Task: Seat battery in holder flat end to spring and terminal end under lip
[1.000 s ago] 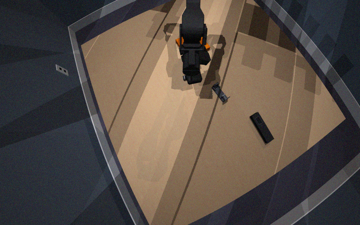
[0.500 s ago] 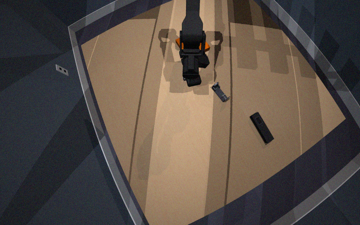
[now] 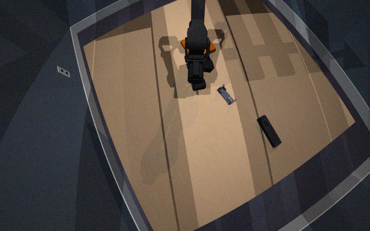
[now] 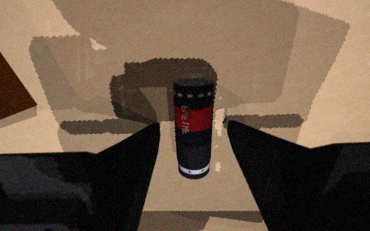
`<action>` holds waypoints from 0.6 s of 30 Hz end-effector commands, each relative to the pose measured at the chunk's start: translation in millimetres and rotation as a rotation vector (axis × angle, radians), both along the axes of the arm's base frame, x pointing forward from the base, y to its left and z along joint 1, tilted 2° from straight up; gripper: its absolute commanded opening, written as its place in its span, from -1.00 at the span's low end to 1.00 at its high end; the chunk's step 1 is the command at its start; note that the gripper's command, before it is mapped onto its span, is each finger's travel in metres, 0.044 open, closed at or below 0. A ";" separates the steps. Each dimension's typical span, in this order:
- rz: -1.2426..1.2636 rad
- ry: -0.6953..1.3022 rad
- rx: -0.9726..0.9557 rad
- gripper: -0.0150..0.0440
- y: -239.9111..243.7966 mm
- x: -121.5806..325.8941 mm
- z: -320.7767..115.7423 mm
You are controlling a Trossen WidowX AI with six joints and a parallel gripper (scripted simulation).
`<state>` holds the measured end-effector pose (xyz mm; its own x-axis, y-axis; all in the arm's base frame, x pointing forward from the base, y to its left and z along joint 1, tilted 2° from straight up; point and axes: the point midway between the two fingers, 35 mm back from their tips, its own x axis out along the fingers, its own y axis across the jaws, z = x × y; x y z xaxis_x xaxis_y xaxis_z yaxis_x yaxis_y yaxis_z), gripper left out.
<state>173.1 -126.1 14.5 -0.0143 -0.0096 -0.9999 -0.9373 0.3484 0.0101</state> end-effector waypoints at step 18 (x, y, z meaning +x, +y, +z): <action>0.003 0.000 0.005 -0.20 0.2 0.8 7.5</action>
<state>171.8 -125.1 12.2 -0.0223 -0.0034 -0.9997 -0.9374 0.3478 0.0197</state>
